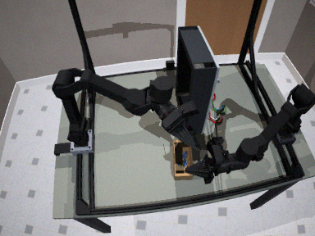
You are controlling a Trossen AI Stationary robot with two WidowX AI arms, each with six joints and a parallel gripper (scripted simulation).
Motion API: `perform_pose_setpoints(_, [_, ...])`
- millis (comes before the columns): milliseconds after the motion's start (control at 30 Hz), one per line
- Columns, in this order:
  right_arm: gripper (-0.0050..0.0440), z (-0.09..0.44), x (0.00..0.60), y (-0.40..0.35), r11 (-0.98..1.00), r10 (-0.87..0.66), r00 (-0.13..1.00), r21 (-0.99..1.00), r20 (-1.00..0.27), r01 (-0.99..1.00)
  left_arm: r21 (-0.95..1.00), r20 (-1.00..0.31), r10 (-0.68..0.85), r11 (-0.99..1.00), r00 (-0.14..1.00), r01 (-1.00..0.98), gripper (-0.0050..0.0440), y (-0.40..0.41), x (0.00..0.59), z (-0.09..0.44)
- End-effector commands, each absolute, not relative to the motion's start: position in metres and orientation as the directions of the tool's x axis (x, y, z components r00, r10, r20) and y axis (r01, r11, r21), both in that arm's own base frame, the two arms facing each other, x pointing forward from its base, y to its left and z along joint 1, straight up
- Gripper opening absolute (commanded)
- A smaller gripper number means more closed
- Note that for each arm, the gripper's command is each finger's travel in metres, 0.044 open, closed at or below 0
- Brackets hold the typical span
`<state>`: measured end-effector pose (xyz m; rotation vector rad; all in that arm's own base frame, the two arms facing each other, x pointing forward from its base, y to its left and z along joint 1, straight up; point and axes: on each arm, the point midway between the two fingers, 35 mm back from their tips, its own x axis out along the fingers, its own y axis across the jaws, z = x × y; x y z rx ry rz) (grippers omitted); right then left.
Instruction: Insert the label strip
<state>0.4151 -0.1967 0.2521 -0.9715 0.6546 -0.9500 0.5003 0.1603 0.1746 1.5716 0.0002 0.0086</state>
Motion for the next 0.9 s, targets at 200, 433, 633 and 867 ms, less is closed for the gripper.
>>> perform_pose_setpoints(200, [0.0440,0.328,0.352,-0.246,0.481,-0.761,0.647,-0.716,-0.054,0.507,0.999,0.030,0.004,-0.014,1.000,-0.030,-0.0050,0.161,0.501,0.187])
perform_pose_setpoints(433, [0.0440,0.357,0.303,-0.243,0.646,-0.638,0.769,-0.576,-0.046,0.501,0.999,0.030,0.004,-0.014,1.000,-0.030,-0.0050,0.161,0.501,0.187])
perform_pose_setpoints(633, [0.0440,0.373,0.269,-0.224,0.759,-0.524,0.851,-0.474,-0.036,0.447,0.999,0.030,0.004,-0.014,1.000,-0.030,-0.0050,0.161,0.501,0.187])
perform_pose_setpoints(867, [0.0440,0.387,0.218,-0.182,0.878,-0.386,0.922,-0.315,-0.019,0.361,0.999,0.030,0.004,-0.014,1.000,-0.030,-0.0050,0.161,0.501,0.187])
